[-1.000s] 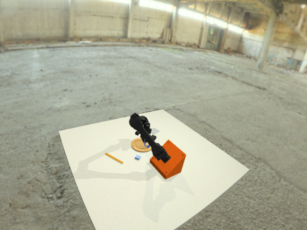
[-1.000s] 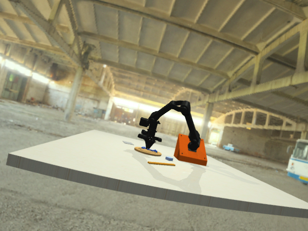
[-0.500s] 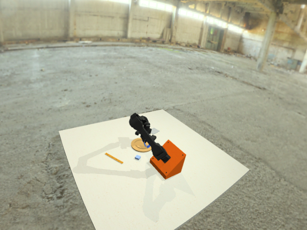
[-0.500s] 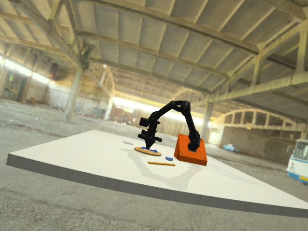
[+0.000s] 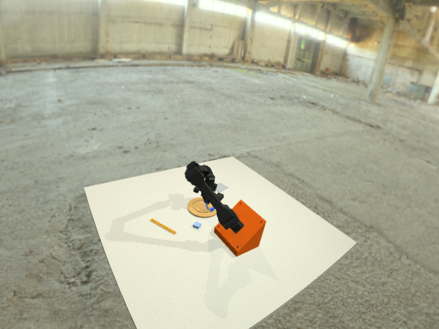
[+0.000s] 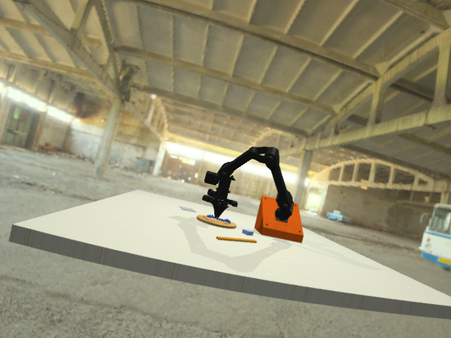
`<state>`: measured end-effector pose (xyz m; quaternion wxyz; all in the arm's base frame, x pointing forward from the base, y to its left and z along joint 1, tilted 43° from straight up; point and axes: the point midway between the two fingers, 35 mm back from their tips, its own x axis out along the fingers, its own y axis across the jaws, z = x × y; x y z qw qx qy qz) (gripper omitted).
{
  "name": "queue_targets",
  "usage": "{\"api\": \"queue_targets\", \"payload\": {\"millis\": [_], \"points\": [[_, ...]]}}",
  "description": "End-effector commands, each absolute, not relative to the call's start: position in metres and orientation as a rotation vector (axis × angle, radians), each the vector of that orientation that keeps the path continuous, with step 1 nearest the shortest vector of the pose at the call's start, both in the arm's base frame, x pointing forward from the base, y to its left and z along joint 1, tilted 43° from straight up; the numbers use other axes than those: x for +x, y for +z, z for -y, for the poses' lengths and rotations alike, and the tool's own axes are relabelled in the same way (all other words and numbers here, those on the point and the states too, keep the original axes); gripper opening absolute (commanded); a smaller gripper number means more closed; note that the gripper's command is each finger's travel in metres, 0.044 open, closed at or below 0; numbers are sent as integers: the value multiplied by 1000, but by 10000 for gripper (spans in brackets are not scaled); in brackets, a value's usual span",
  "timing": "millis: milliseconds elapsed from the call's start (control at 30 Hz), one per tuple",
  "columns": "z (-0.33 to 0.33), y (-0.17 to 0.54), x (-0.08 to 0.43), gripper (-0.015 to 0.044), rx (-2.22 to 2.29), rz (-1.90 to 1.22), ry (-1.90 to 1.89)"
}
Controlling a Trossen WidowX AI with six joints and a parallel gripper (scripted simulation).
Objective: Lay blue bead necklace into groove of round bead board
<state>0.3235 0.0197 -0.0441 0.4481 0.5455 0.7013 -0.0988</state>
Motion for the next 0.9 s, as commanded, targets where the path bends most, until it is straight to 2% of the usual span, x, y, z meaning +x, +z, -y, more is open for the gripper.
{"api": "queue_targets", "payload": {"millis": [0,400,867], "points": [[-21,-41,328,0,1347,-1733,-239],[-26,-42,333,0,1347,-1733,-239],[-23,-39,333,368,1347,-1732,-239]]}}
